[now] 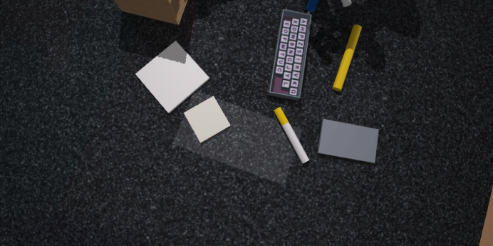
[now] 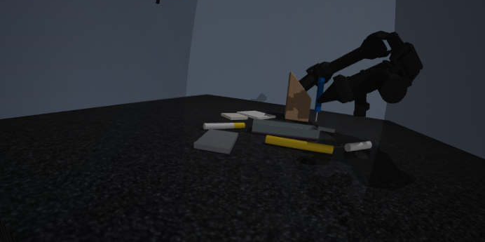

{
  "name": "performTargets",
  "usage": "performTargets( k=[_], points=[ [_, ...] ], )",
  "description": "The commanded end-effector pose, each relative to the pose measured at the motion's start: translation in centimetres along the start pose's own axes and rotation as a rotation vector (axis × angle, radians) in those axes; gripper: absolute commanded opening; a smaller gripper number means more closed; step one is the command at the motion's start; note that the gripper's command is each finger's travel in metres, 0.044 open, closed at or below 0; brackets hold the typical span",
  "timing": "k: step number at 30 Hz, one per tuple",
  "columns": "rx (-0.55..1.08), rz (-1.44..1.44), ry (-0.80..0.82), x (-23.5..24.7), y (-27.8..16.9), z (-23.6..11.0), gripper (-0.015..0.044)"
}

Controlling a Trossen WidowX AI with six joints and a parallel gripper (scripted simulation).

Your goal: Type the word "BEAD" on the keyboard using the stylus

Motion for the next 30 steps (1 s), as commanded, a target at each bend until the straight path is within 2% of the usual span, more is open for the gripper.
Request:
performTargets(
  k=[1,13,19,30],
  points=[
    [0.002,-0.001,0.002,0.1,-0.3,0.4,0.0],
    [0.009,-0.009,0.004,0.8,-1.5,2.2,0.0],
    [0.008,-0.009,0.004,0.4,0.1,3.1,0.0],
    [0.008,-0.009,0.004,0.4,0.1,3.1,0.0]
  ],
)
Point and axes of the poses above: the point midway between the two fingers, 35 mm back from their tips, its own z axis out along the fingers, its own x axis across the jaws, y = z × x, the point moved 8 cm from there along -z, back along the fingers, and after that the axes turned 10 degrees about -z, right-handed, at the moved point
